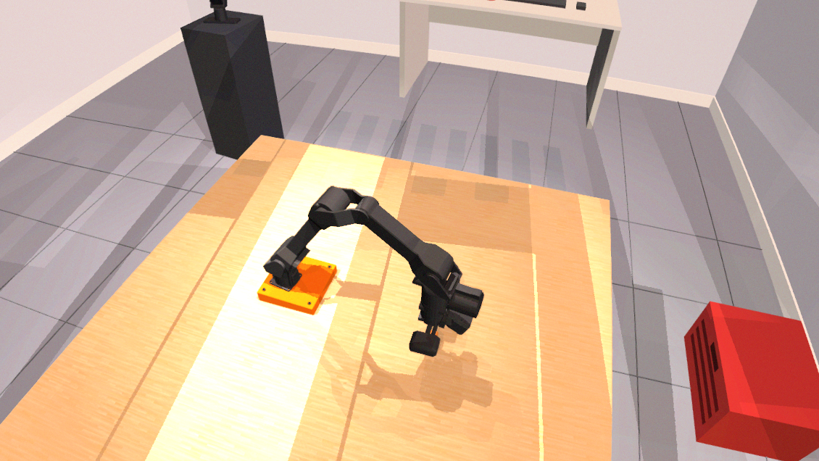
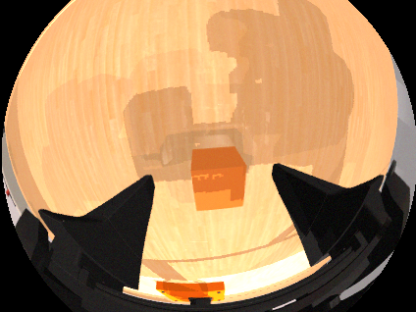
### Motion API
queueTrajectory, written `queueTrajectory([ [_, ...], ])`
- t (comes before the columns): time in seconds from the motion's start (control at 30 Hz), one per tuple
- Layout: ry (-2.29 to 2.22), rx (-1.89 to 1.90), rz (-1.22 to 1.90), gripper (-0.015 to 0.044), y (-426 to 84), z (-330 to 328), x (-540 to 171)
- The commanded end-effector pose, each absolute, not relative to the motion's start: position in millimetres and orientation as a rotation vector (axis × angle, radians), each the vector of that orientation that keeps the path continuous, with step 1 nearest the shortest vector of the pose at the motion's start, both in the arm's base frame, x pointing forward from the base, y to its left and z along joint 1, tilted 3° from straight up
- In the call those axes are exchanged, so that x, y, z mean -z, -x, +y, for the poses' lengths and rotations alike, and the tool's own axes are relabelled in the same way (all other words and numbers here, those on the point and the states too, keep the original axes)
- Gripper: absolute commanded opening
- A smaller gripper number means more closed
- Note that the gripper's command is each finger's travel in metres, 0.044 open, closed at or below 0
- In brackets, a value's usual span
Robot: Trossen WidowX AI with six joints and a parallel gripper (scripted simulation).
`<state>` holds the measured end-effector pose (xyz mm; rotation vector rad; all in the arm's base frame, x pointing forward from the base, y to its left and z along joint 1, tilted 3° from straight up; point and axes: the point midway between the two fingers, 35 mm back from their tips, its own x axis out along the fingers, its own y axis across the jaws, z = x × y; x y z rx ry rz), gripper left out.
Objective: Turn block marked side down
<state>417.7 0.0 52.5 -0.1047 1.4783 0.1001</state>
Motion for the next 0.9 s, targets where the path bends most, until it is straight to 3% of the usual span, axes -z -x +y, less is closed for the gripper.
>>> queueTrajectory([
  [0.0,0.106,-0.095,1.484,0.0335,-416,-1,-49],
  [0.23,0.106,-0.095,1.484,0.0151,-416,-1,-49],
  [0.77,0.106,-0.095,1.484,0.0045,-416,-1,-49],
  [0.87,0.106,-0.095,1.484,0.0000,-416,-1,-61],
])
